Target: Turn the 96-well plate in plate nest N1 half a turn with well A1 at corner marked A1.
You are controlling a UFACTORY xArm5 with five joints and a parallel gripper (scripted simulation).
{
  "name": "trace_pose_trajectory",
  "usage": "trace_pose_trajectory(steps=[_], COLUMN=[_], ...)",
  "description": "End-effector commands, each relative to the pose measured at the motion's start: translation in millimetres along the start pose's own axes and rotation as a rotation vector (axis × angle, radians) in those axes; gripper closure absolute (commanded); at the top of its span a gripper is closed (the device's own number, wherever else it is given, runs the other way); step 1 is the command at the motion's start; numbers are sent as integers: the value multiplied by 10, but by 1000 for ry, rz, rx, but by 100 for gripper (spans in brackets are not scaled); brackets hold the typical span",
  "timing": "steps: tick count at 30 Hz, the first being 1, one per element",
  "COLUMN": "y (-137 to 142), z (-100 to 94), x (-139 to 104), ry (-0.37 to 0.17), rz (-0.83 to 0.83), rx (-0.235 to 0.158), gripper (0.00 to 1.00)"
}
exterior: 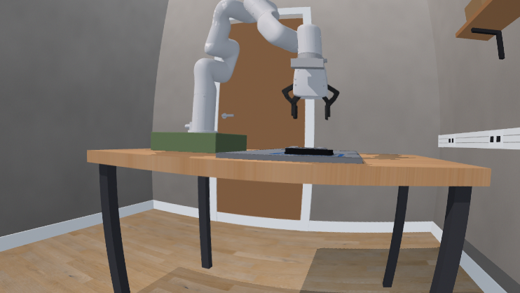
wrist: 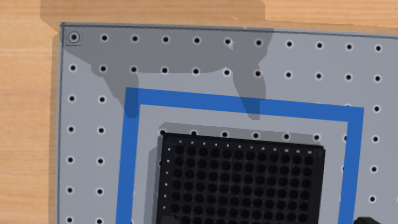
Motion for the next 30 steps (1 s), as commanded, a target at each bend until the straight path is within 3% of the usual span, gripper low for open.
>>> trace_pose_trajectory(steps=[1,3,30], y=[-8,-8,-8], z=[-16,84,84], x=[7,7,7], ry=[-1,-1,-3], rz=[68,135,968], rx=[5,5,5], gripper=[0,0,0])
Point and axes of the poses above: the point where the finger pads meet when closed, its own z axis out along the fingers, its own y axis across the jaws, x = y × z, the point moved 10 cm from there along -z, back along the fingers, and after that the axes turned 1 degree about -z, right-handed, at the moved point
